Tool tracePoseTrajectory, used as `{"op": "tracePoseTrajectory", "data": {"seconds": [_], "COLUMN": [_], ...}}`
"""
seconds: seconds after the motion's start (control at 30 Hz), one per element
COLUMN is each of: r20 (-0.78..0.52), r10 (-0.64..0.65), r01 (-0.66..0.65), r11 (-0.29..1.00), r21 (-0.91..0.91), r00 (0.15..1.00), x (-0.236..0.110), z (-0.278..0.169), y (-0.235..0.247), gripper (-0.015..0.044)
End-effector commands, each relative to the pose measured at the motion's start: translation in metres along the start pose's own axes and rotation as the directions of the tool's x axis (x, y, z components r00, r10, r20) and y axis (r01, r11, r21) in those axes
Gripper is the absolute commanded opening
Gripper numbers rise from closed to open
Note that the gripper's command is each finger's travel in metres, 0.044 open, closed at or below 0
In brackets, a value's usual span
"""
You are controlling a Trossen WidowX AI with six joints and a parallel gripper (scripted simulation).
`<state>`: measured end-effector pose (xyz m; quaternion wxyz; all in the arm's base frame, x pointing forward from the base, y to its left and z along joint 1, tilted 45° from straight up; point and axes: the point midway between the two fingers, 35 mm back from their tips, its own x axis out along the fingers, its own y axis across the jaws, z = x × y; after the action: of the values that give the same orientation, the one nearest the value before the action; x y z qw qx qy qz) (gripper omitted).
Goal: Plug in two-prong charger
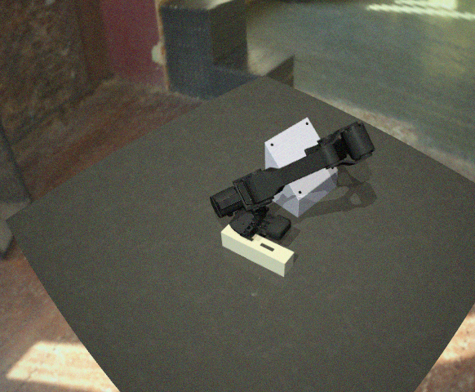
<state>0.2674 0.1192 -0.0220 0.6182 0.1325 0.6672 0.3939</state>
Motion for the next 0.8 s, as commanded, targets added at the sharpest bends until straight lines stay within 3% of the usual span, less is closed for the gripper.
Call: {"op": "tracePoseTrajectory", "data": {"seconds": [0.0,0.77], "r20": [0.023,0.023], "r10": [0.000,0.000], "r01": [0.001,0.000], "r11": [1.000,1.000], "r21": [-0.017,-0.017], "r00": [1.000,1.000], "x": [-0.0044,-0.0018], "z": [0.0075,0.0080], "y": [0.0007,0.0008], "gripper": [0.0000,0.0000]}}
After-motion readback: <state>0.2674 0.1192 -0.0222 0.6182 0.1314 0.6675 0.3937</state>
